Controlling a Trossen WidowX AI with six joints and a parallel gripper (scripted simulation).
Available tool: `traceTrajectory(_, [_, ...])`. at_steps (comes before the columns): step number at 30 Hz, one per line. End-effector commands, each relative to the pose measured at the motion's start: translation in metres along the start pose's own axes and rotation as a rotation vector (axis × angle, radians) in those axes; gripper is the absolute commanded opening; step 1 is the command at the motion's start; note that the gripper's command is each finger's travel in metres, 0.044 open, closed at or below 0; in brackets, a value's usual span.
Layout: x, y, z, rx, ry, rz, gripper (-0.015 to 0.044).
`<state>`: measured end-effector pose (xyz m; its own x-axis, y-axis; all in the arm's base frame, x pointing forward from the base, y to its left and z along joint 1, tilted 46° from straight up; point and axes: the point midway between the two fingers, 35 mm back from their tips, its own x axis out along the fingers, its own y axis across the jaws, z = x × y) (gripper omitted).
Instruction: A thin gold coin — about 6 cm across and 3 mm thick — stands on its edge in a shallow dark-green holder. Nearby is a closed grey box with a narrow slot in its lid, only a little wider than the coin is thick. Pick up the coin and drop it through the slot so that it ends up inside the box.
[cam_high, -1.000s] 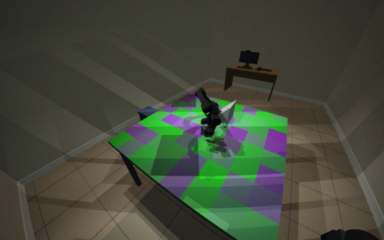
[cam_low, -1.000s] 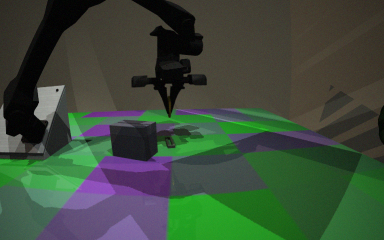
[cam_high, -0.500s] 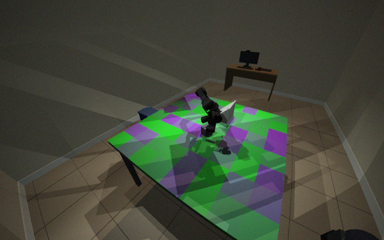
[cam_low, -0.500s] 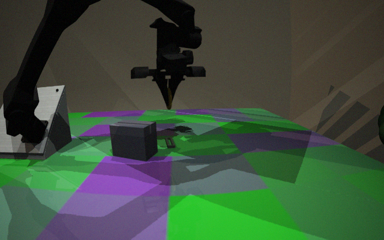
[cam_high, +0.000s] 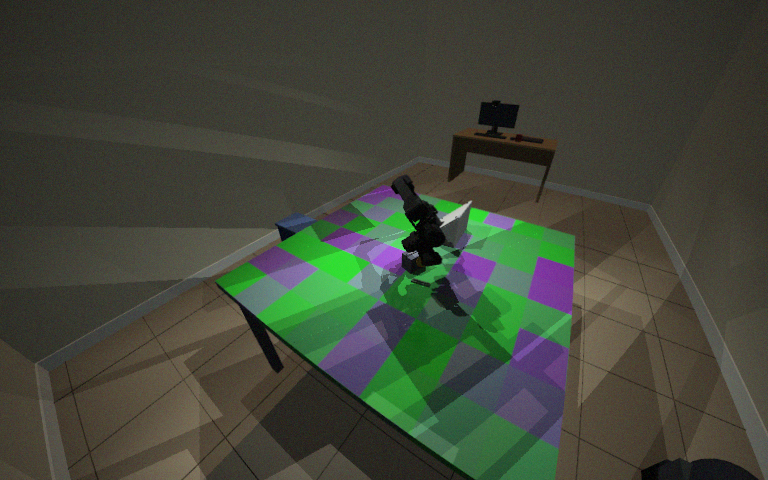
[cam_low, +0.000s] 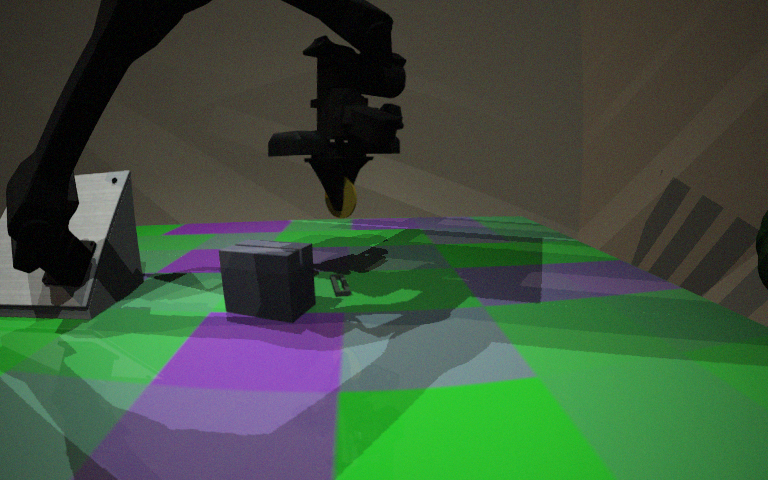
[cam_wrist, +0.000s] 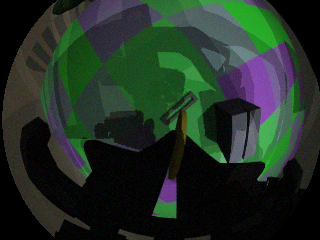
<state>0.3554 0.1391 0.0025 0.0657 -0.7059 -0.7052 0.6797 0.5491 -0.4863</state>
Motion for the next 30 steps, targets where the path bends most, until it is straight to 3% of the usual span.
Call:
traceTrajectory(1, [-0.002,0.003,0.000,-0.115,0.002,0.007,0.0000])
traceTrajectory(10, [-0.003,0.006,0.000,-0.404,0.001,0.007,0.0000])
traceTrajectory(30, [-0.007,-0.029,0.001,-0.411,0.001,0.005,0.0000])
